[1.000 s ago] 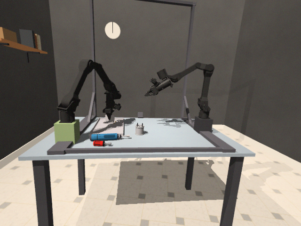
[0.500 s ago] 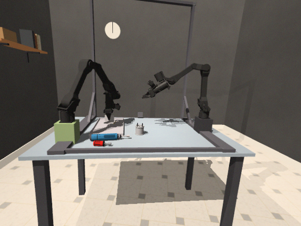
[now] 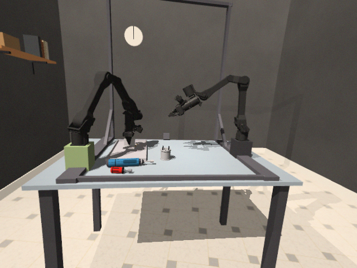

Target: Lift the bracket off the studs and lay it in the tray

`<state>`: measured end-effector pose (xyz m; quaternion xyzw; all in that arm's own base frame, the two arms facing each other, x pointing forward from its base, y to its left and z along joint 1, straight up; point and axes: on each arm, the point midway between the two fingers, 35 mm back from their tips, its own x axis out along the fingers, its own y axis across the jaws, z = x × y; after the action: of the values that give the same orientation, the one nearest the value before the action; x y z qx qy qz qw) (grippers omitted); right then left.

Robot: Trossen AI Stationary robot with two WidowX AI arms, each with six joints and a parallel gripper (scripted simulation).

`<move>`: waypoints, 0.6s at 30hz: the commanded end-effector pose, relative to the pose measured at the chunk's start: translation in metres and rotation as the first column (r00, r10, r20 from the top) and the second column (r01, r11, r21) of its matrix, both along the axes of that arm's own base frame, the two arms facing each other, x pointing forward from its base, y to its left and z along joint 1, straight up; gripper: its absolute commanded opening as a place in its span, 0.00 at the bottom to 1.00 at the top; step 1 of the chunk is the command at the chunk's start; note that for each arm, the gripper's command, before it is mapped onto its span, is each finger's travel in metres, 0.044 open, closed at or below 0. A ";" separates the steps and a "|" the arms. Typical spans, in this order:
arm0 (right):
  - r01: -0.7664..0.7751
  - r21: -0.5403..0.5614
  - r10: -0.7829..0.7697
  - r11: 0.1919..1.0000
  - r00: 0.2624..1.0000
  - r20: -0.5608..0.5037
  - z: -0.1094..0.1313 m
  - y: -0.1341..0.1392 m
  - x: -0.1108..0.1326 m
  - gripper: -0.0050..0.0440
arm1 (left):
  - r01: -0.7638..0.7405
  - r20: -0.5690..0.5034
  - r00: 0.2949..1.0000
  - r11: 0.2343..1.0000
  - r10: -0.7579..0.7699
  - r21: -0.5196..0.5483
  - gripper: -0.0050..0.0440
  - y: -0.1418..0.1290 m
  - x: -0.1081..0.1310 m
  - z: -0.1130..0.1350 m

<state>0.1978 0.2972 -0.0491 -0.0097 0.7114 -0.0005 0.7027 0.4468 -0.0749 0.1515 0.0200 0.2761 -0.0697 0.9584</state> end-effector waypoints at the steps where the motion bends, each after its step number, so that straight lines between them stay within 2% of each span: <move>1: -0.004 0.024 0.004 1.000 1.000 0.018 0.003 0.007 0.003 0.00 | 0.002 0.027 1.000 1.000 -0.002 -0.005 1.00 -0.001 0.002 0.011; 18: -0.006 0.020 0.006 1.000 1.000 0.015 -0.006 0.004 0.002 0.00 | 0.002 0.027 1.000 1.000 -0.002 -0.005 1.00 -0.001 0.002 0.011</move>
<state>0.1994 0.2996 -0.0570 -0.0056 0.7087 0.0036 0.7055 0.4468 -0.0749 0.1515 0.0200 0.2761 -0.0697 0.9584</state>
